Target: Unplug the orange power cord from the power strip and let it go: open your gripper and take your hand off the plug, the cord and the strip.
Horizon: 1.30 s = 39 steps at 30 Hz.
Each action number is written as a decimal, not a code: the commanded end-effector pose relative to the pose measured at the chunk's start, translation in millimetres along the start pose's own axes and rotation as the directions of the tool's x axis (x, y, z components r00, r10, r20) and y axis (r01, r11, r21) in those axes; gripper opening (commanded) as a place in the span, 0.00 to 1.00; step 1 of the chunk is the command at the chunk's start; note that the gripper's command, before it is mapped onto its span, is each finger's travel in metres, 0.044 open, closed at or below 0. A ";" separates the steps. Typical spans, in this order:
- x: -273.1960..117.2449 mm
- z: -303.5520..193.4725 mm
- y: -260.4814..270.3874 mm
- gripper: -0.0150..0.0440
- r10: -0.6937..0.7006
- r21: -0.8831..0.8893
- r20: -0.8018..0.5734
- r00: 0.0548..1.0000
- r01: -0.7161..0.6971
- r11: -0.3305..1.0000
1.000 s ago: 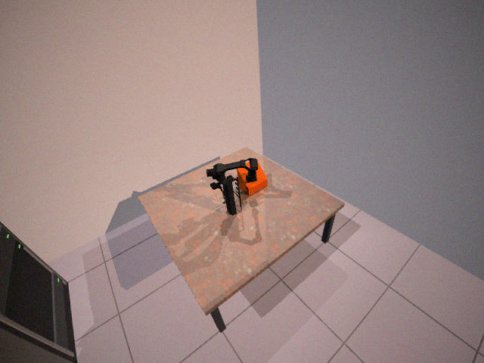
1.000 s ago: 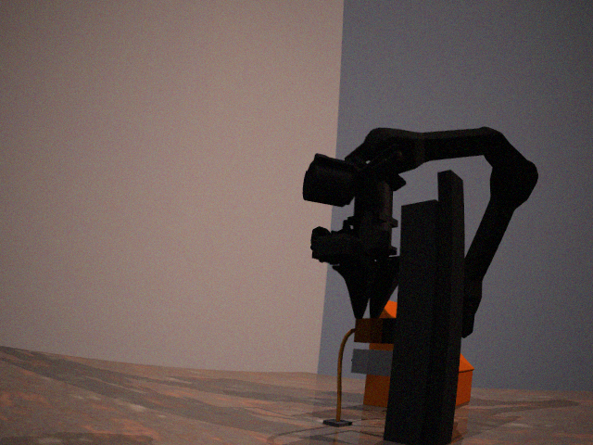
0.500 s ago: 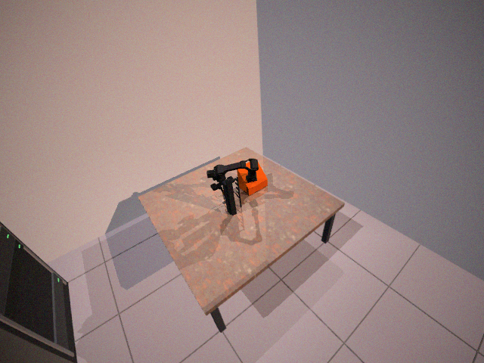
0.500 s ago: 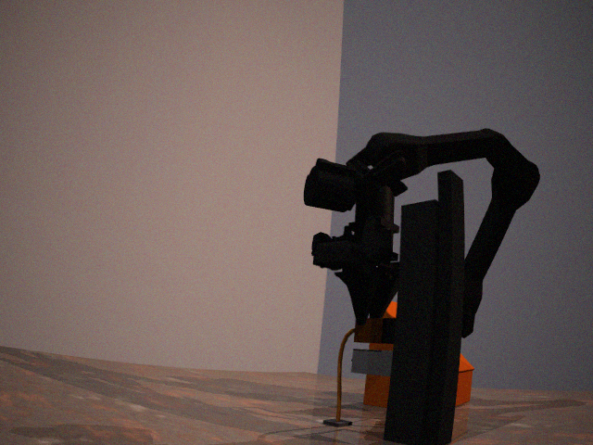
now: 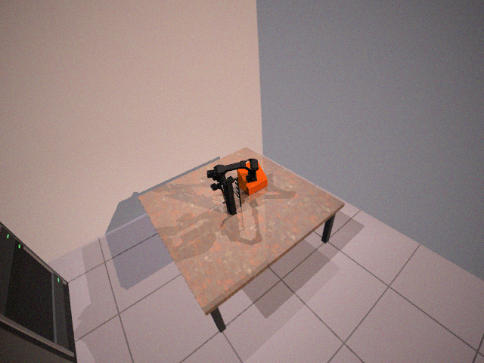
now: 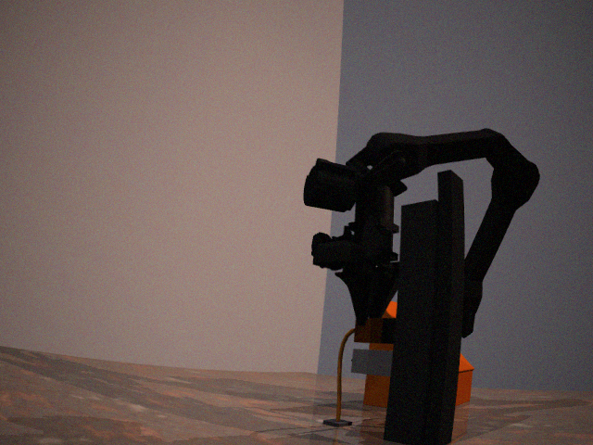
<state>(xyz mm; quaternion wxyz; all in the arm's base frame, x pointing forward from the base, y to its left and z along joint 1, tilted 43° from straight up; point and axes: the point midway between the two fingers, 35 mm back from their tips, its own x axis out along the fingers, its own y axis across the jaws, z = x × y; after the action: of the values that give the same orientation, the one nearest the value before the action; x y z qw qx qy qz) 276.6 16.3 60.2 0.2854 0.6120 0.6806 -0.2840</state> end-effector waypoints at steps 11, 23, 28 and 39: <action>-1.4 23.3 2.1 0.25 0.003 0.001 0.005 1.000 -0.003 1.000; -3.8 42.9 1.3 0.25 0.004 0.002 0.006 1.000 -0.004 1.000; -5.1 51.0 0.3 0.25 0.005 0.002 0.006 1.000 -0.005 1.000; -0.7 40.0 -1.1 0.74 0.006 0.003 0.001 1.000 -0.006 1.000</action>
<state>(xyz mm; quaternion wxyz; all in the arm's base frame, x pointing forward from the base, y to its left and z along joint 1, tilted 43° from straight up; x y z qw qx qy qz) 276.7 -14.5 32.2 0.2845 0.6116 0.6807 -0.2856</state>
